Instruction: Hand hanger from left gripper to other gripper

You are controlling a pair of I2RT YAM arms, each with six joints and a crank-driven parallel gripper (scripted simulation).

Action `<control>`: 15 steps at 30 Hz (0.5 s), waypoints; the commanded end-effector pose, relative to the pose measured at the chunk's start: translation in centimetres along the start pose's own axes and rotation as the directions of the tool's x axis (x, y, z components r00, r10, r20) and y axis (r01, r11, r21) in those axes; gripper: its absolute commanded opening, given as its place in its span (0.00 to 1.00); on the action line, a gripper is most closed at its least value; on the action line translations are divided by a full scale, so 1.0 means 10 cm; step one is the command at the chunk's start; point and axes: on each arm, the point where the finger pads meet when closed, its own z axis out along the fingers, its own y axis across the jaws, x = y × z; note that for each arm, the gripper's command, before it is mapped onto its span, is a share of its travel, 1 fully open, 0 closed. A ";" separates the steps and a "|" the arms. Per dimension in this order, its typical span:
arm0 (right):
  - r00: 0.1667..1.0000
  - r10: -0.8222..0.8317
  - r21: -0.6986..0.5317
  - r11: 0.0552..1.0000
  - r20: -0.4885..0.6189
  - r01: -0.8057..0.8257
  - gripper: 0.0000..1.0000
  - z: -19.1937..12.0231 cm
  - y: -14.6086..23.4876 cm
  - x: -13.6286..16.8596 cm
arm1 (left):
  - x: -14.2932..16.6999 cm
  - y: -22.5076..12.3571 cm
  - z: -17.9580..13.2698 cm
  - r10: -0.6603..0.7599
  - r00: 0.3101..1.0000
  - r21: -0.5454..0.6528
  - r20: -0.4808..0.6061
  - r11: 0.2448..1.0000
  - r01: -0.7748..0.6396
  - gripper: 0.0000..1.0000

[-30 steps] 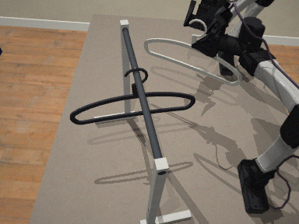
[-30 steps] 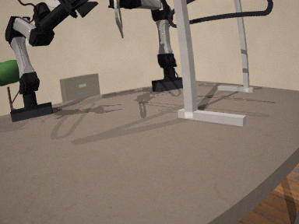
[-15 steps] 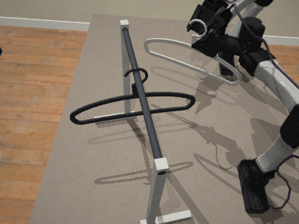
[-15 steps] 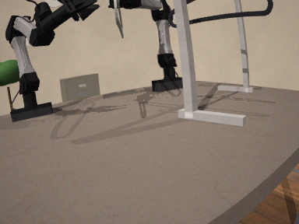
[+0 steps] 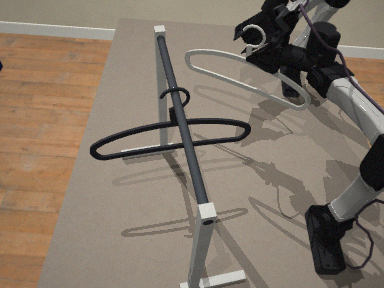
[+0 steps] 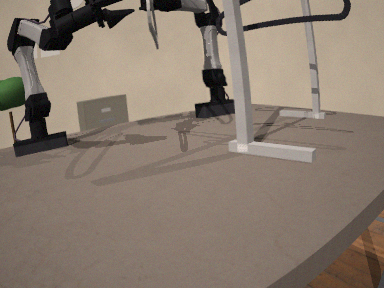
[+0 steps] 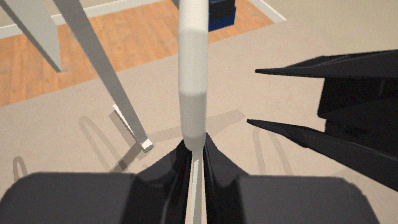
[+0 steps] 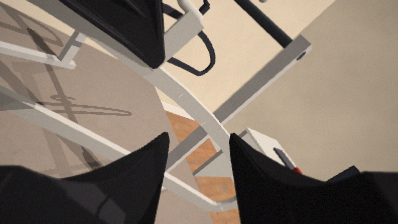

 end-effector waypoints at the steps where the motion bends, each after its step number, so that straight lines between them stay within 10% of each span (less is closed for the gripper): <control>1: 0.963 -0.245 -0.091 0.968 -0.113 0.235 0.49 0.08 -0.02 0.07 | -0.09 0.01 -0.01 -0.021 1.000 0.001 0.022 1.000 0.020 0.02; 15: 0.765 -0.626 -0.254 0.773 -0.153 0.582 0.49 0.24 -0.04 0.19 | -0.09 0.01 -0.01 -0.021 1.000 0.001 0.022 1.000 0.020 0.02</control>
